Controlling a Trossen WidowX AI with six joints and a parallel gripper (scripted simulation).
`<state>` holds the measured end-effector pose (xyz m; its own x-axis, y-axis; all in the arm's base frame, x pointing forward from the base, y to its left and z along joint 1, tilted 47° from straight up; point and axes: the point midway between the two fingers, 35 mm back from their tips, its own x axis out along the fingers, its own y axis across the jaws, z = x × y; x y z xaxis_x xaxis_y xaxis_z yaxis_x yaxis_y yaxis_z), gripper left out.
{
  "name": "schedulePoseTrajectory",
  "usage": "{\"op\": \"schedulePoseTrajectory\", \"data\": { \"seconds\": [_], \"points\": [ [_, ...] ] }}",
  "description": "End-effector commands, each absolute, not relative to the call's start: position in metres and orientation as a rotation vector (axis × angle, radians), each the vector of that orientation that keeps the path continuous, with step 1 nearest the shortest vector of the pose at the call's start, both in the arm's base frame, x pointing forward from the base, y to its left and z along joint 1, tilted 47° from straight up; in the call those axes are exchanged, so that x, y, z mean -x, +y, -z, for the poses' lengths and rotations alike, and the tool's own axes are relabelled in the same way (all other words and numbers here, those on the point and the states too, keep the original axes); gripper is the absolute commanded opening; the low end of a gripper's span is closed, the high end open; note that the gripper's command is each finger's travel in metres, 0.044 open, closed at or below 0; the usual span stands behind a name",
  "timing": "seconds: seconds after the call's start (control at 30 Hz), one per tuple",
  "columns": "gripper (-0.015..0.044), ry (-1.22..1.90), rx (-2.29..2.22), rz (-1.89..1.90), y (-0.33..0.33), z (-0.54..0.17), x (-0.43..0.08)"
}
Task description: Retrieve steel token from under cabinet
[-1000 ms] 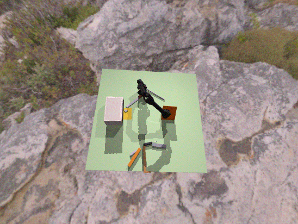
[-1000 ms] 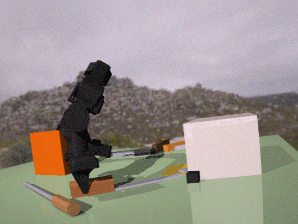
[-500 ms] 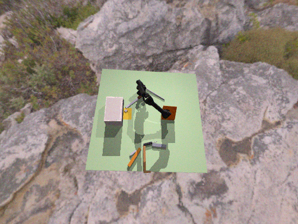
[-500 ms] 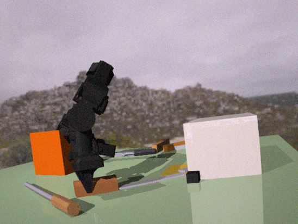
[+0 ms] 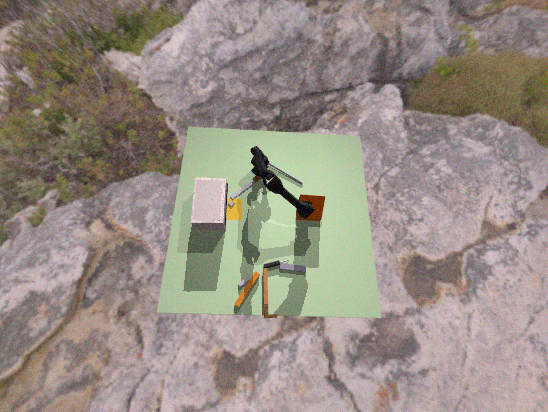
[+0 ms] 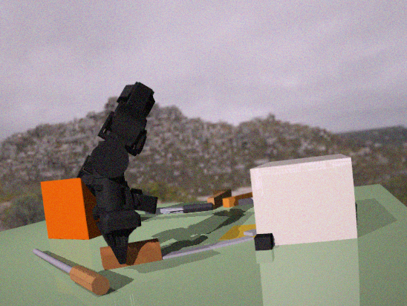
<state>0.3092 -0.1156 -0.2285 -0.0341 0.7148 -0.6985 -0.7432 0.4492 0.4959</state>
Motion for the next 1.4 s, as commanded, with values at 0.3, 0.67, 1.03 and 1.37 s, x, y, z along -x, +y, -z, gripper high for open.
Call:
{"op": "schedulePoseTrajectory", "data": {
  "seconds": [0.3,0.67,1.03,1.37],
  "points": [
    [0.0270,1.090,0.030,-1.171,-0.112,0.231,-0.307],
    [0.0098,1.094,0.035,-1.168,-0.115,0.230,-0.309],
    [0.0000,1.094,0.033,-1.167,-0.114,0.229,-0.311],
    [0.0000,1.095,0.022,-1.165,-0.102,0.217,-0.326]
  ]
}}
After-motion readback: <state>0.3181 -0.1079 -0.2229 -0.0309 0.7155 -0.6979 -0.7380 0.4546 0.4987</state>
